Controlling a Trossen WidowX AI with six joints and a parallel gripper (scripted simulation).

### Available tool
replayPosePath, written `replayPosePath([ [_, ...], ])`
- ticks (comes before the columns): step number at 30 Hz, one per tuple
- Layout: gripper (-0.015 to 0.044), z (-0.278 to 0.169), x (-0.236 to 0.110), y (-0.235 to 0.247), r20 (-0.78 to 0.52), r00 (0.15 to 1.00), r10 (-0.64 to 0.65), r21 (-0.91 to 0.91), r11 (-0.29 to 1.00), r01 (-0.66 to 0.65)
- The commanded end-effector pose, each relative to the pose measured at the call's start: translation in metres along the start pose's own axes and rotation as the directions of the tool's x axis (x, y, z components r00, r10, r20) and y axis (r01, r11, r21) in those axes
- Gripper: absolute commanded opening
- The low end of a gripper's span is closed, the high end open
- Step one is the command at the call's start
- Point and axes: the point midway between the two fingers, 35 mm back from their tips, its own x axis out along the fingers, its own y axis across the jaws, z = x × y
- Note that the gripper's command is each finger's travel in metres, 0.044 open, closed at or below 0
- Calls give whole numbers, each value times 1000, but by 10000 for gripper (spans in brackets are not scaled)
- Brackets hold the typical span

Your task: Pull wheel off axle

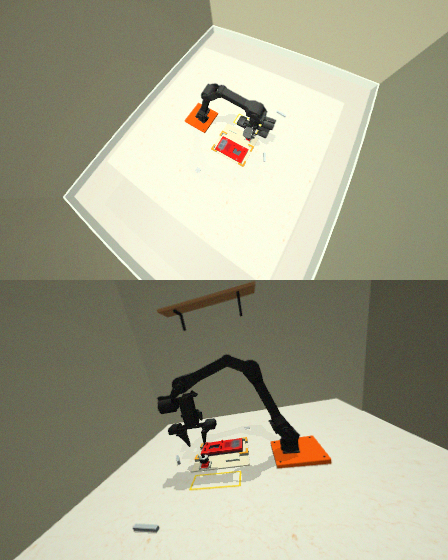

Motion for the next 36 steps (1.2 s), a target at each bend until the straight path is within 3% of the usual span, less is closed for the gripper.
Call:
replayPosePath([
  [1, 300, -1, -1, -2, 9, 1000, -21, 24, 999, 21],
  [13, 300, 9, 2, -10, 10, 1000, -22, 24, 999, 21],
  [29, 300, 8, 71, -10, 10, 1000, -22, 24, 999, 21],
  [34, 300, 8, 74, -10, 10, 1000, -22, 24, 999, 21],
  [36, 248, 8, 70, -10, 7, 1000, -25, 23, 999, 25],
])
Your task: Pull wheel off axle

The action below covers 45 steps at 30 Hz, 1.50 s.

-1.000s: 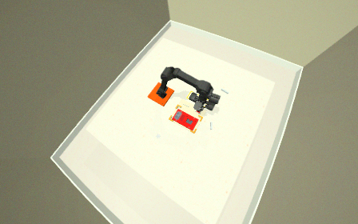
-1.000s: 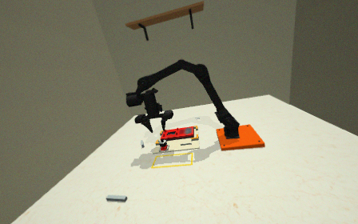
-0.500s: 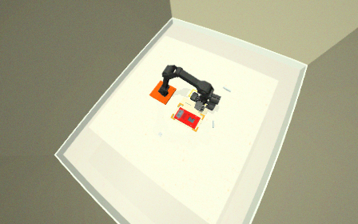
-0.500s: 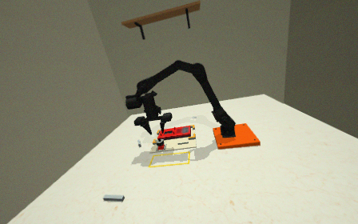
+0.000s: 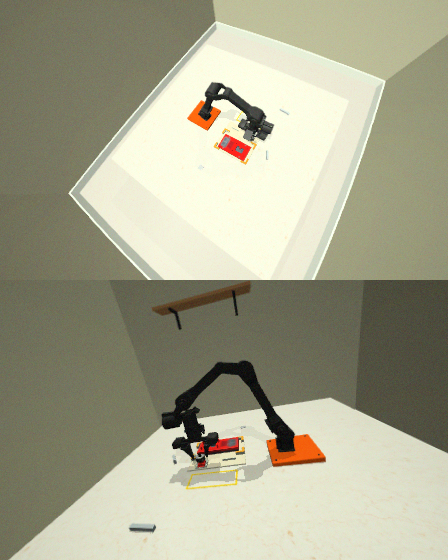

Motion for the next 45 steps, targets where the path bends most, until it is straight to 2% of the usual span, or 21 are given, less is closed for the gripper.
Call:
replayPosePath([
  [1, 221, 0, 0, 0, 0, 1000, -1, 0, 1000, 1],
  [2, 195, 0, 0, 0, 0, 1000, -1, 0, 1000, 1],
  [10, 142, 0, 0, 0, 0, 1000, -1, 0, 1000, 1],
  [15, 10, 0, -1, 0, 0, 1000, -1, 0, 1000, 1],
  [16, 0, 0, -1, 0, 0, 1000, 0, 0, 1000, 0],
  [45, 0, 0, -11, 1, 1, 1000, 0, 1, 1000, 0],
])
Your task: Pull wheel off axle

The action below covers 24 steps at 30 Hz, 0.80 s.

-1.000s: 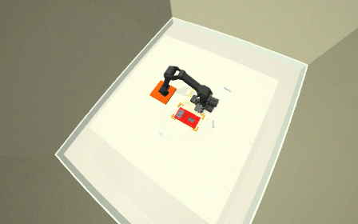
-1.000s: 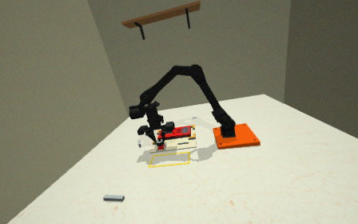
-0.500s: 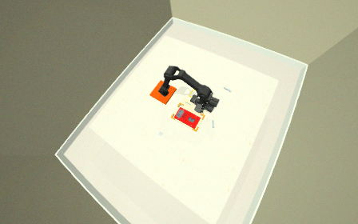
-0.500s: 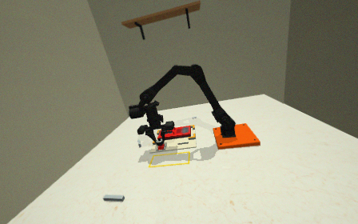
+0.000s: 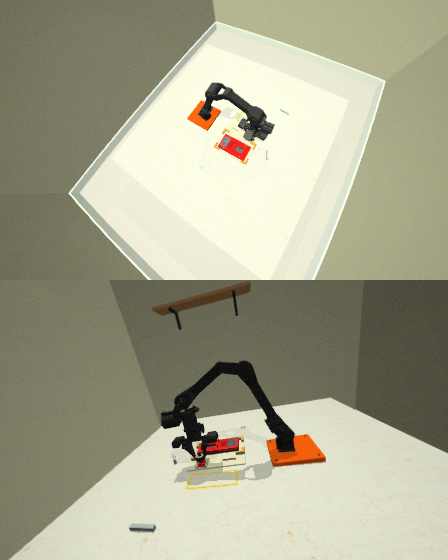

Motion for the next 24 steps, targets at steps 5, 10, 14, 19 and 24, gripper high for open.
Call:
replayPosePath([
  [5, 0, 0, -7, 0, -2, 1000, 5, 0, 1000, -5],
  [10, 0, 0, -9, 0, -2, 1000, 5, 0, 1000, -5],
  [14, 0, 0, -10, 0, -1, 1000, 5, 0, 1000, -5],
  [19, 0, 0, -12, 0, -1, 1000, 6, 0, 1000, -6],
  [24, 0, 0, -13, 0, -1, 1000, 6, 0, 1000, -6],
])
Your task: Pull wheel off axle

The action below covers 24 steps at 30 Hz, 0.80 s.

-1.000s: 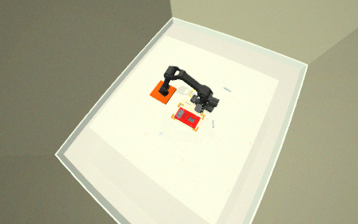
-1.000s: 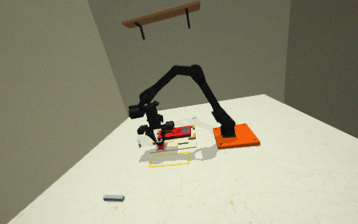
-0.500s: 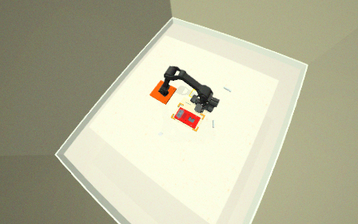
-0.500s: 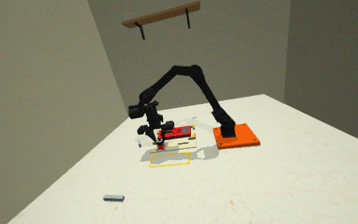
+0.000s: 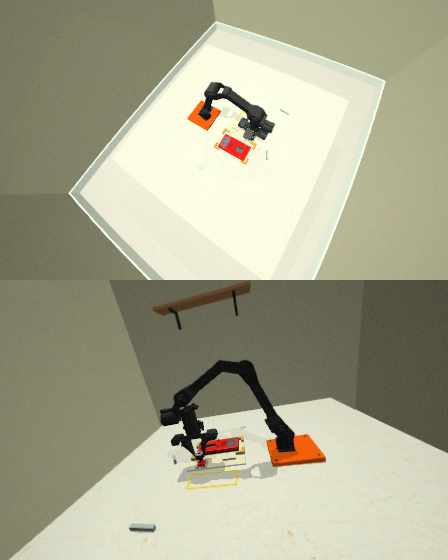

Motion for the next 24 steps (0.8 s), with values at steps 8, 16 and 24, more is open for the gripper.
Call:
replayPosePath([
  [8, 0, -1, -6, 0, -3, 1000, 5, 0, 1000, -5],
  [16, 0, -1, -9, 0, -3, 1000, 5, 0, 1000, -5],
  [24, 0, -1, -11, 0, -3, 1000, 5, 0, 1000, -5],
])
